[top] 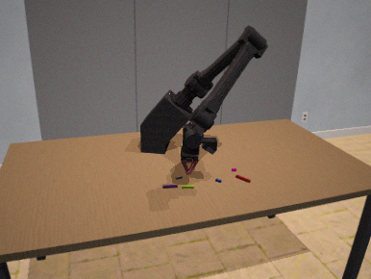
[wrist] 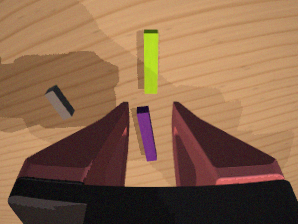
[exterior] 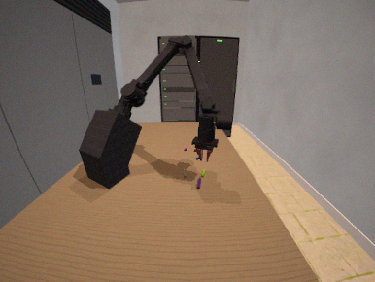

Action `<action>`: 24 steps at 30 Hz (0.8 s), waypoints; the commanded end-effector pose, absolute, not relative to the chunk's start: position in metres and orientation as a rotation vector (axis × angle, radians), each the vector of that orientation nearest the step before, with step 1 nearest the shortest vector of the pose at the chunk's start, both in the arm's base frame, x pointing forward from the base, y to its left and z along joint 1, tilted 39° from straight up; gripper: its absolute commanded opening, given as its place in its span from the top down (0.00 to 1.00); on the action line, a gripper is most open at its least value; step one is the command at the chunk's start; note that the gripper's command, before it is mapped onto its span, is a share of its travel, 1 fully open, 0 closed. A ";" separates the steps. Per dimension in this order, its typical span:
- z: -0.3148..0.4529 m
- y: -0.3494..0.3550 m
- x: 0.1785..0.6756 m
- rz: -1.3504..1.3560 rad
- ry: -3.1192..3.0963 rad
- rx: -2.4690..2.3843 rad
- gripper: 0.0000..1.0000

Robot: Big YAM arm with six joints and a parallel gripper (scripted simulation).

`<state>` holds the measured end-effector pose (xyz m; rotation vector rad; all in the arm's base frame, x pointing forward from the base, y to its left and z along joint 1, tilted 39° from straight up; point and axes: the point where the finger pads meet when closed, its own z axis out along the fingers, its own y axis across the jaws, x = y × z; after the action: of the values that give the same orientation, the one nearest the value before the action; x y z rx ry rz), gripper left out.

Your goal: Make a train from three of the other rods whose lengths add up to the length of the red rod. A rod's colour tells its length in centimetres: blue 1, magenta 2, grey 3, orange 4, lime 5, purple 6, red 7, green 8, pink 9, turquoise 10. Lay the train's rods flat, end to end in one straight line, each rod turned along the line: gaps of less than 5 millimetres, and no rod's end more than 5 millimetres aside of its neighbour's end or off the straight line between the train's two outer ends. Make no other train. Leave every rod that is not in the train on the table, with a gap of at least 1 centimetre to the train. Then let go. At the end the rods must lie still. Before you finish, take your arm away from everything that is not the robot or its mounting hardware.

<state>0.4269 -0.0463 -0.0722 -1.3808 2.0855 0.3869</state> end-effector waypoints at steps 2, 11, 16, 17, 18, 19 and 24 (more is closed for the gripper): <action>-0.072 -0.052 0.436 0.370 2.066 -1.387 0.76; -0.074 -0.043 0.441 0.373 2.067 -1.385 0.76; -0.078 -0.041 0.443 0.371 2.067 -1.386 0.76; -0.079 -0.040 0.443 0.371 2.067 -1.386 0.76; -0.081 -0.039 0.444 0.371 2.067 -1.386 0.76; -0.082 -0.039 0.444 0.371 2.068 -1.386 0.76; -0.085 -0.036 0.445 0.371 2.069 -1.386 0.76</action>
<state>0.4316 -0.0385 -0.0838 -1.3888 2.0756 0.3850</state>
